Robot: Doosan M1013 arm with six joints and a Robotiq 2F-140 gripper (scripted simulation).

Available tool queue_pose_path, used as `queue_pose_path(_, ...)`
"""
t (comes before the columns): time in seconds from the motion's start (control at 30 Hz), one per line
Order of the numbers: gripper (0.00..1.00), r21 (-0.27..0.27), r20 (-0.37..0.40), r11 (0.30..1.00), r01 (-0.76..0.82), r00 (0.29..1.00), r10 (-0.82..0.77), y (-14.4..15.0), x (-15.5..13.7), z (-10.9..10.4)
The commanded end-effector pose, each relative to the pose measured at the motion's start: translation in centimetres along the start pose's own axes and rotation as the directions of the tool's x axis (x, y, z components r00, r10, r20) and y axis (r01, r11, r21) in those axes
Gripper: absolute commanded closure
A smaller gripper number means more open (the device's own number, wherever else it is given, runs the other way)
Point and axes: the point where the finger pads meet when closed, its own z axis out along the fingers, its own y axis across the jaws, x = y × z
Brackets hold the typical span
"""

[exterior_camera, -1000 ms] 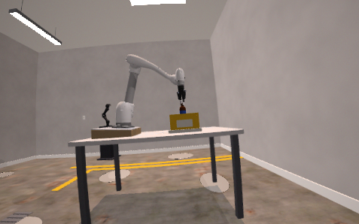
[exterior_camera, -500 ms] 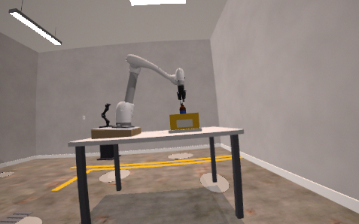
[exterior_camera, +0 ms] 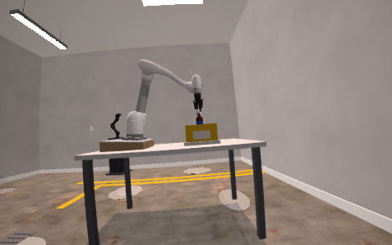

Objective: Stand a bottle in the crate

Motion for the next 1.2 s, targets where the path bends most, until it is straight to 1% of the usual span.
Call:
queue_pose_path(0.0, 1.00, 0.000, 0.000, 1.000, 0.000, 1.000, 0.000, 0.0, 0.0, 0.0)
queue_pose_path(0.23, 1.00, 0.000, 0.000, 1.000, 0.000, 1.000, 0.000, 0.0, 0.0, -0.3)
queue_pose_path(0.87, 1.00, 0.000, 0.000, 1.000, 0.000, 1.000, 0.000, 0.0, 0.0, -2.0)
queue_pose_path(1.17, 1.00, 0.000, 0.000, 1.000, 0.000, 1.000, 0.000, 0.0, 0.0, -2.2)
